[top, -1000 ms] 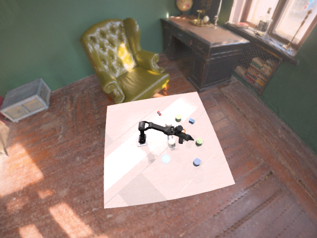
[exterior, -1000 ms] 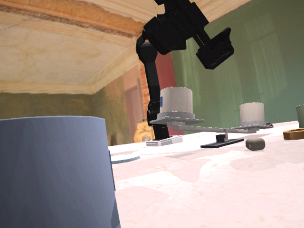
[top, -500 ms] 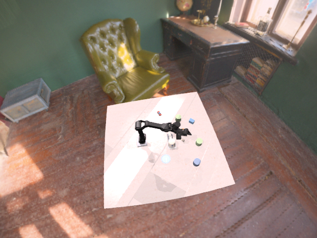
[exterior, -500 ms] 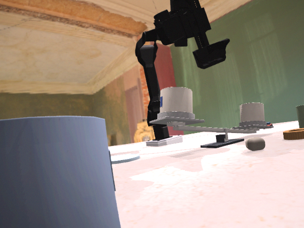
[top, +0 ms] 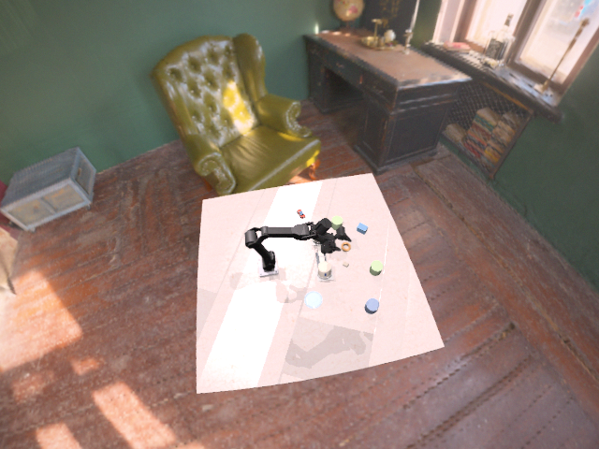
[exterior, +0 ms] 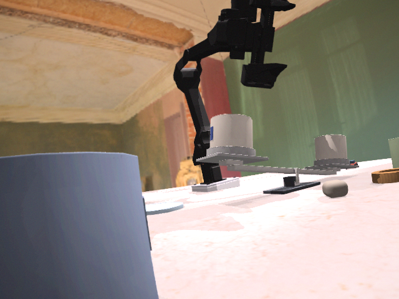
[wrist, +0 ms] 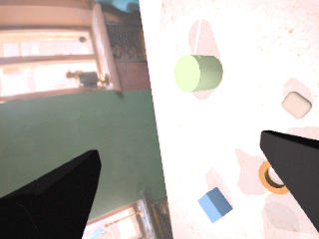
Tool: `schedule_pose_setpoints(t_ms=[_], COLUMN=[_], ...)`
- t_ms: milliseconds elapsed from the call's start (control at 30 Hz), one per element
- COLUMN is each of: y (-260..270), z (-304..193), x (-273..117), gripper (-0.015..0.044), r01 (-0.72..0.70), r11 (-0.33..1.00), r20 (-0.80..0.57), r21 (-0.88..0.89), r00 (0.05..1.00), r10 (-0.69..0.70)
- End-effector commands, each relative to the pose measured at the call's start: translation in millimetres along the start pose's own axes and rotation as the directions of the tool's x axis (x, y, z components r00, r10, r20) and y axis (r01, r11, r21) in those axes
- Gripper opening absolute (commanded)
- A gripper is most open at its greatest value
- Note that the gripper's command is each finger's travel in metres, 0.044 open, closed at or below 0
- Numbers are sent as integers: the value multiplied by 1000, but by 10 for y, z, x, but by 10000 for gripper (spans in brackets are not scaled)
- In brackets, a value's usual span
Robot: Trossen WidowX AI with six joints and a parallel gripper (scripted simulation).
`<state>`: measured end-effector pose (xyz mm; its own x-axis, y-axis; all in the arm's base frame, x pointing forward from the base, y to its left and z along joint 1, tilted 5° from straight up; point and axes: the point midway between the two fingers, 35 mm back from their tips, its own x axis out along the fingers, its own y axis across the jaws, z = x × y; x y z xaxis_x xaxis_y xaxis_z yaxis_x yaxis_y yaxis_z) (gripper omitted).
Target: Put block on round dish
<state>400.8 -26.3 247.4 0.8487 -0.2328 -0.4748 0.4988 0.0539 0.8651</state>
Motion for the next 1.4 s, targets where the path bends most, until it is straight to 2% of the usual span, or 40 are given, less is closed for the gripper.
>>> schedule_pose_setpoints(t_ms=[0, 300, 633, 1000, 1367], y=[-43, -186, -389, -659, -963], z=[-73, -230, -330, -349, -277], x=[-143, -523, -938, -1366, -1748], gripper=[440, 440, 440, 440, 440], r01=[16, 40, 26, -36, -133], r11=[994, 922, 749, 467, 123], r20=[-14, -58, -99, -134, -159], r21=[-107, -386, -662, -883, -983], r00=[1000, 996, 988, 975, 959], r10=[-18, -67, -121, -179, -232])
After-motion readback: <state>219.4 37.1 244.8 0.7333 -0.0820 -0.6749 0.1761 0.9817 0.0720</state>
